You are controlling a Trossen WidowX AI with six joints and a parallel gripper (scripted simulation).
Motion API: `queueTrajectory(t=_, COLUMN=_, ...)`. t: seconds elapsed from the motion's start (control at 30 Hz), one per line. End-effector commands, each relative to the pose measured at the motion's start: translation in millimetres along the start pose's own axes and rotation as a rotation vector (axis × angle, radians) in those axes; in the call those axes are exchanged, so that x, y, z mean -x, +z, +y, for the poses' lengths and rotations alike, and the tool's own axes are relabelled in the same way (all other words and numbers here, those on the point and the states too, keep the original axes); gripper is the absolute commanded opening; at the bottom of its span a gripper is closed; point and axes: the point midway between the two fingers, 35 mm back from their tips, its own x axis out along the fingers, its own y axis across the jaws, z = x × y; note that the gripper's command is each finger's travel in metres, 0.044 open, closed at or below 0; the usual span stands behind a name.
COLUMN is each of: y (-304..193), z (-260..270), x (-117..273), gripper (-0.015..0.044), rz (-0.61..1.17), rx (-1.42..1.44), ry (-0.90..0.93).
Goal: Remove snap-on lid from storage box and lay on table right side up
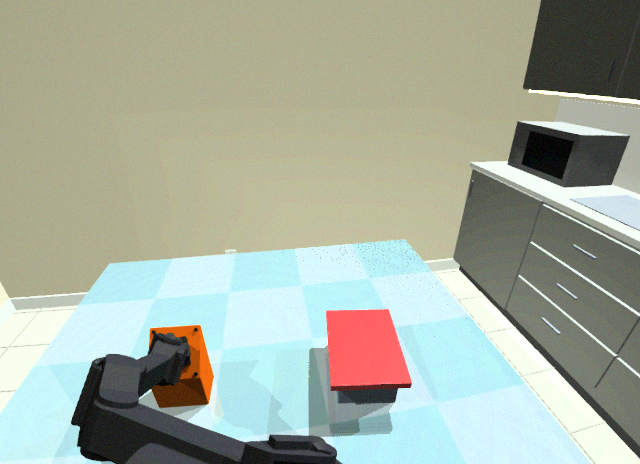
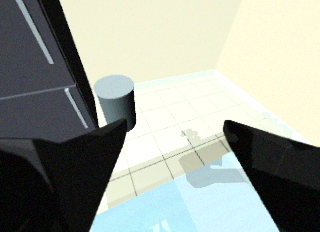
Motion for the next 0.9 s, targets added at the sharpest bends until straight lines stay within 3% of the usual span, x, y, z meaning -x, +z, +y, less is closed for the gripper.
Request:
queueTrajectory(t=0.0, y=-1, z=2, x=1, gripper=0.0374, rz=0.000, rx=-0.004, ry=0.007)
queueTrajectory(t=0.2, y=-34, z=61, x=54, gripper=0.0235, rz=0.036, rx=-0.123, ry=0.223)
queueTrajectory(t=0.4, y=-67, z=100, x=112, gripper=0.0235, rz=0.101, rx=-0.216, ry=0.404)
queueTrajectory(t=0.57, y=-112, z=127, x=185, gripper=0.0235, rz=0.209, rx=-0.295, ry=0.592)
queueTrajectory(t=0.7, y=-133, z=133, x=219, gripper=0.0235, rz=0.268, rx=-0.326, ry=0.670)
queueTrajectory(t=0.87, y=-182, z=129, x=295, gripper=0.0235, rz=0.419, rx=-0.377, ry=0.818)
